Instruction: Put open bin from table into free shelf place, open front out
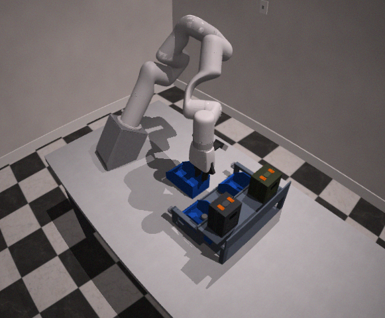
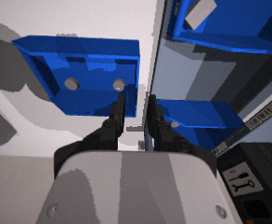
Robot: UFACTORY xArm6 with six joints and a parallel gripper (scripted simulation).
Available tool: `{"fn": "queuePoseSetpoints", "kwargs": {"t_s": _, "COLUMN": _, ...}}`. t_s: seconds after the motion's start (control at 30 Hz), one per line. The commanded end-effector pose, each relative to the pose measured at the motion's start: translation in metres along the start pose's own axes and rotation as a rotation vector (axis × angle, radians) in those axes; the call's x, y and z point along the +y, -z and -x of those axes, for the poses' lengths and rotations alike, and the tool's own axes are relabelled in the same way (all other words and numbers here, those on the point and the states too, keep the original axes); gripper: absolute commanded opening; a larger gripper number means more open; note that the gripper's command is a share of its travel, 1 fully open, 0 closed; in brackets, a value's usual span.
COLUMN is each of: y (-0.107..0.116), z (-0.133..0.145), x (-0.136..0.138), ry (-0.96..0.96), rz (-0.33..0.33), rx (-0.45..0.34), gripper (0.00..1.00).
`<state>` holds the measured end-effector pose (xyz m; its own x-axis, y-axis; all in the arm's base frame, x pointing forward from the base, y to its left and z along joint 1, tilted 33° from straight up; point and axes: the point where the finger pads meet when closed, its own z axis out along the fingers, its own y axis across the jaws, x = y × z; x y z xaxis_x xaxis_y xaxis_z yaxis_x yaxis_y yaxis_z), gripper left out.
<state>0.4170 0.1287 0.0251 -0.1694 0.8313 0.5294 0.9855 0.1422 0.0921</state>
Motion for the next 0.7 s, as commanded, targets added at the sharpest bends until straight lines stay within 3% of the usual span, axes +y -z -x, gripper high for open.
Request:
{"fn": "queuePoseSetpoints", "kwargs": {"t_s": 0.0, "y": -0.005, "z": 0.0, "x": 0.001, "ry": 0.001, "rz": 0.003, "rx": 0.0, "gripper": 0.33}}
{"fn": "queuePoseSetpoints", "kwargs": {"t_s": 0.67, "y": -0.019, "z": 0.0, "x": 0.001, "ry": 0.001, "rz": 0.003, "rx": 0.0, "gripper": 0.33}}
